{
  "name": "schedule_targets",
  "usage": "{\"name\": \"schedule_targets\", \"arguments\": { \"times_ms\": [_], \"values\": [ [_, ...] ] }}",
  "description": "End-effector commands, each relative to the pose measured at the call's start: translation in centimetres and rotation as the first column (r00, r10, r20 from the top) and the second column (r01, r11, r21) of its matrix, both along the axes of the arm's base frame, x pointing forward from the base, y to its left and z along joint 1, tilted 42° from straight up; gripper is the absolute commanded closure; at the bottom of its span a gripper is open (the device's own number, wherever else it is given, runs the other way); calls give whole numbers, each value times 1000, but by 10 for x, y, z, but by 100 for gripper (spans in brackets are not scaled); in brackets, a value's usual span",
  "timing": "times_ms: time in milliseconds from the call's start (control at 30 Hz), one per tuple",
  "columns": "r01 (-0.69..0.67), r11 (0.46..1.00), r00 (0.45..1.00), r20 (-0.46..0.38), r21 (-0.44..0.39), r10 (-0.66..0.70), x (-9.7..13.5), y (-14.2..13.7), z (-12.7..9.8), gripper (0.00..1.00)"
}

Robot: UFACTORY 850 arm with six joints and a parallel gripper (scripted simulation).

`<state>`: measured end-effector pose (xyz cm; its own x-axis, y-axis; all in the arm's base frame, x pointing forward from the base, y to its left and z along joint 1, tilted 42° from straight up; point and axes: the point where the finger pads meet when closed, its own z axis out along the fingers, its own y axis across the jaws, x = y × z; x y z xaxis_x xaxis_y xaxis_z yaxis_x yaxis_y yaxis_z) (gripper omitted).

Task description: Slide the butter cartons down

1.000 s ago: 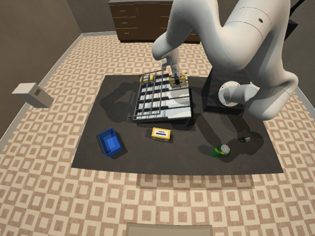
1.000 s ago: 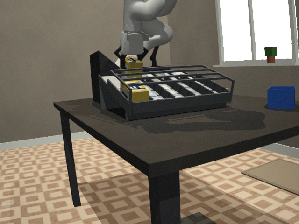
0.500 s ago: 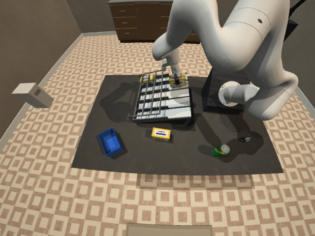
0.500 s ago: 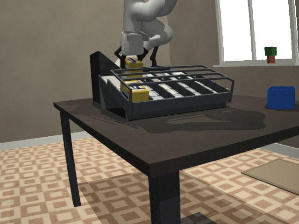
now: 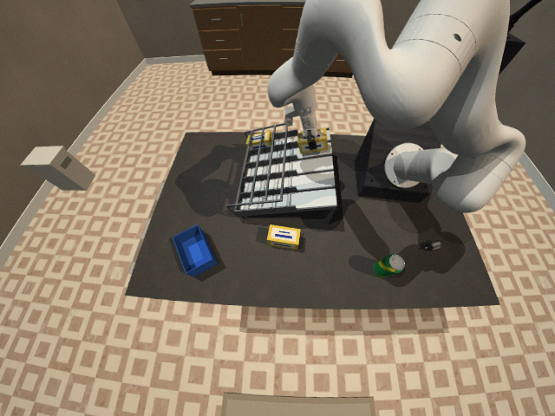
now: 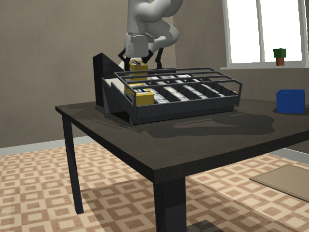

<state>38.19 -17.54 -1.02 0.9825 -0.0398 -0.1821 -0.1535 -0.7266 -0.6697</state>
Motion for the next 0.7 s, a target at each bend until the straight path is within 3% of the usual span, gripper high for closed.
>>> {"name": "schedule_targets", "arguments": {
  "times_ms": [0, 667],
  "values": [
    [1, 1000, 1000, 1, -1, -1, 0, 1, -1, 100],
    [1, 1000, 1000, 1, -1, -1, 0, 2, -3, 100]
  ]
}}
